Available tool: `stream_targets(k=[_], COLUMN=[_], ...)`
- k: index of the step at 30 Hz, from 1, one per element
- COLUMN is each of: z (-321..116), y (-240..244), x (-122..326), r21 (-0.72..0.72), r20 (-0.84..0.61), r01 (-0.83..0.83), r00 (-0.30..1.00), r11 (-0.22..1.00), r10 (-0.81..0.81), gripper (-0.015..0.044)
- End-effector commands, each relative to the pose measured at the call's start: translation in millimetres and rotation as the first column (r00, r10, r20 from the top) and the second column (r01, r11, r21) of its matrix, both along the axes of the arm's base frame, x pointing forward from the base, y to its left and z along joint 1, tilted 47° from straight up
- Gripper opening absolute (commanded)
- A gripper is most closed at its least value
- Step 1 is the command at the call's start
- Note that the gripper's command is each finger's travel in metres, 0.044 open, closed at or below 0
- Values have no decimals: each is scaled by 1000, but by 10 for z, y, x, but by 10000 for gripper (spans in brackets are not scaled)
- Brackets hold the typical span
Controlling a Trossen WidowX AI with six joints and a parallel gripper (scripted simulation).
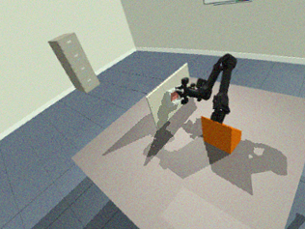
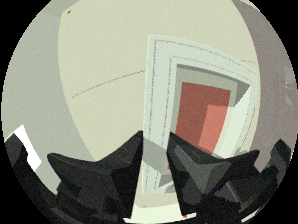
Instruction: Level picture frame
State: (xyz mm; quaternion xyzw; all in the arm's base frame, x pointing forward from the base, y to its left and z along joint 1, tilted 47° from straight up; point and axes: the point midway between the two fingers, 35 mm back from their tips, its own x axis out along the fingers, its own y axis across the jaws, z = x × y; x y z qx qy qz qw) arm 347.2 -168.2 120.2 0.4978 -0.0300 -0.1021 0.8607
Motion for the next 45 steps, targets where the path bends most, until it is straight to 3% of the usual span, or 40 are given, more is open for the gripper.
stream_targets(k=[1, 45], z=[-2, 25], y=[-2, 33], x=[-1, 10], r21=[-5, -248], r20=[-1, -52], r01=[0, -18], r00=[1000, 999], r11=[1000, 969], r10=[0, 5], gripper=[0, 0])
